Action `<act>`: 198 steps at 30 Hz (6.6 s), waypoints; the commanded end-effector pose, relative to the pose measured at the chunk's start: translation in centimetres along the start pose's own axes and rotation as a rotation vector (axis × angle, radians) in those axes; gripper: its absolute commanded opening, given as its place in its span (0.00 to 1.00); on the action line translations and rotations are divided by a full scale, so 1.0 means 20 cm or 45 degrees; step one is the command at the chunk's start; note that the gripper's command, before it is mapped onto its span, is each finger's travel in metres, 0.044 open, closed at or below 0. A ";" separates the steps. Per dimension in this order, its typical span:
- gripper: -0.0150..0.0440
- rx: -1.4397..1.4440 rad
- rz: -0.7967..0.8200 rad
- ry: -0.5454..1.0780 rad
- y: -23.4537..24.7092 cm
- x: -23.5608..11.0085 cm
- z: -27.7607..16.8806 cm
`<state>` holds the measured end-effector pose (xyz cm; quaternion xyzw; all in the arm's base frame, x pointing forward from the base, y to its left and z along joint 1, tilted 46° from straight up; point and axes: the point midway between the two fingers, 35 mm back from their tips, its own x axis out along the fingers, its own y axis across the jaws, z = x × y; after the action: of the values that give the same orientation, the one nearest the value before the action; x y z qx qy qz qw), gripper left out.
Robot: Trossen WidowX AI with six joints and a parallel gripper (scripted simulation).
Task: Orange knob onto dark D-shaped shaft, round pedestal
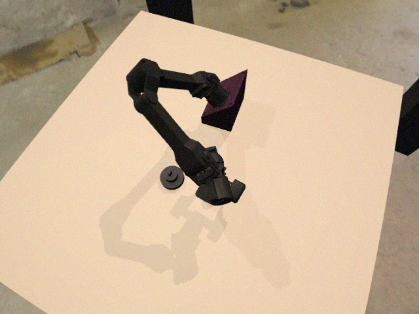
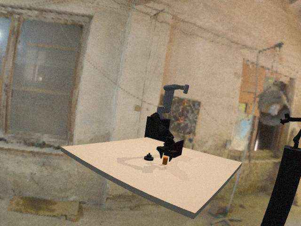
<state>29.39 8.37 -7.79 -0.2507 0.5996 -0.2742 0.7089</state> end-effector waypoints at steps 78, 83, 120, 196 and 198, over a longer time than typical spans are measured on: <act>0.25 -0.017 0.014 0.002 -0.26 -0.48 0.11; 0.25 -0.017 0.015 0.001 -0.33 -0.45 0.13; 0.25 -0.011 -0.017 -0.001 -0.77 -0.23 0.18; 0.25 -0.273 -0.018 0.001 -0.77 -0.19 0.19; 0.25 -0.273 -0.018 0.001 -0.77 -0.19 0.19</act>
<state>31.20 -0.21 5.84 -0.3283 0.6262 -0.2142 0.6740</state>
